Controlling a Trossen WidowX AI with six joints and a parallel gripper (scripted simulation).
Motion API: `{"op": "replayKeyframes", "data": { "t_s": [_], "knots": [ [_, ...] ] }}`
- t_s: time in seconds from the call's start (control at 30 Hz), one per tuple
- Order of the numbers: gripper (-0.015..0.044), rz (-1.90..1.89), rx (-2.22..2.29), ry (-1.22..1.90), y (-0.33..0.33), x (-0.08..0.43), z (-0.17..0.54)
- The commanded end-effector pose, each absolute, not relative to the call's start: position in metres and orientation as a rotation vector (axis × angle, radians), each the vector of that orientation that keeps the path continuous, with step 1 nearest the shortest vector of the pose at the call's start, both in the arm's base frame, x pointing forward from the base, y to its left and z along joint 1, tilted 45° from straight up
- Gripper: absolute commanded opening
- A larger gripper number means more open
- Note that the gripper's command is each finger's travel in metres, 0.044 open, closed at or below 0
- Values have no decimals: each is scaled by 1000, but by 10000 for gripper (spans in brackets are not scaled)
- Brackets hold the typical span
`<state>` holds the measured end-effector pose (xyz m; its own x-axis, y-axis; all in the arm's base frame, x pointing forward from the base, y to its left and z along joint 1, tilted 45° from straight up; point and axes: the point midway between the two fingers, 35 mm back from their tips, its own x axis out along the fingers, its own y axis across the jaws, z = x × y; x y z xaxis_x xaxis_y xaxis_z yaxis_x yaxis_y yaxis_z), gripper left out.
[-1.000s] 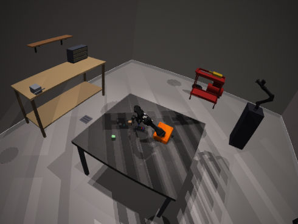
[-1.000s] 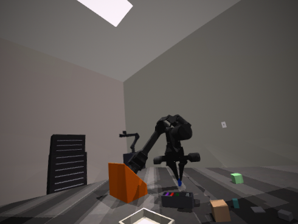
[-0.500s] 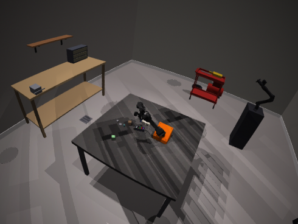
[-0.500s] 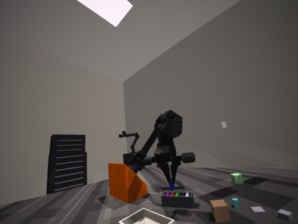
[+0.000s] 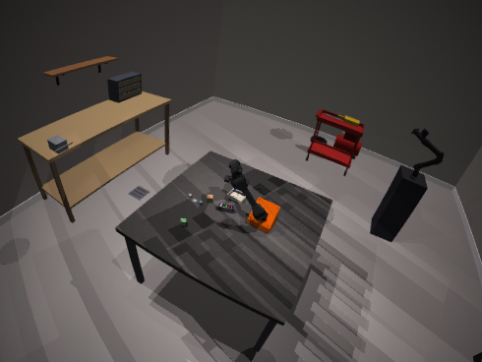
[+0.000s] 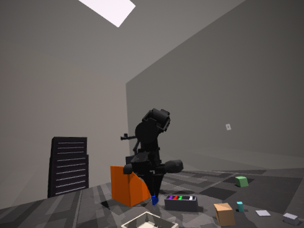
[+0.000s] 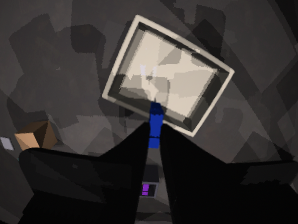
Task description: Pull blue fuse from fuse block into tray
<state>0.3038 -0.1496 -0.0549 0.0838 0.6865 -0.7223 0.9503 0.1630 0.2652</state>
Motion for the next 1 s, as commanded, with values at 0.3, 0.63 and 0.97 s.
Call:
{"op": "replayKeyframes", "data": {
  "t_s": [0.3, 0.63, 0.97],
  "knots": [
    [0, -425, 1586, 1673, -163, 295, -82],
    [0, -424, 1587, 1673, -152, 296, -93],
    [0, -423, 1587, 1673, -140, 297, -104]
  ]
}}
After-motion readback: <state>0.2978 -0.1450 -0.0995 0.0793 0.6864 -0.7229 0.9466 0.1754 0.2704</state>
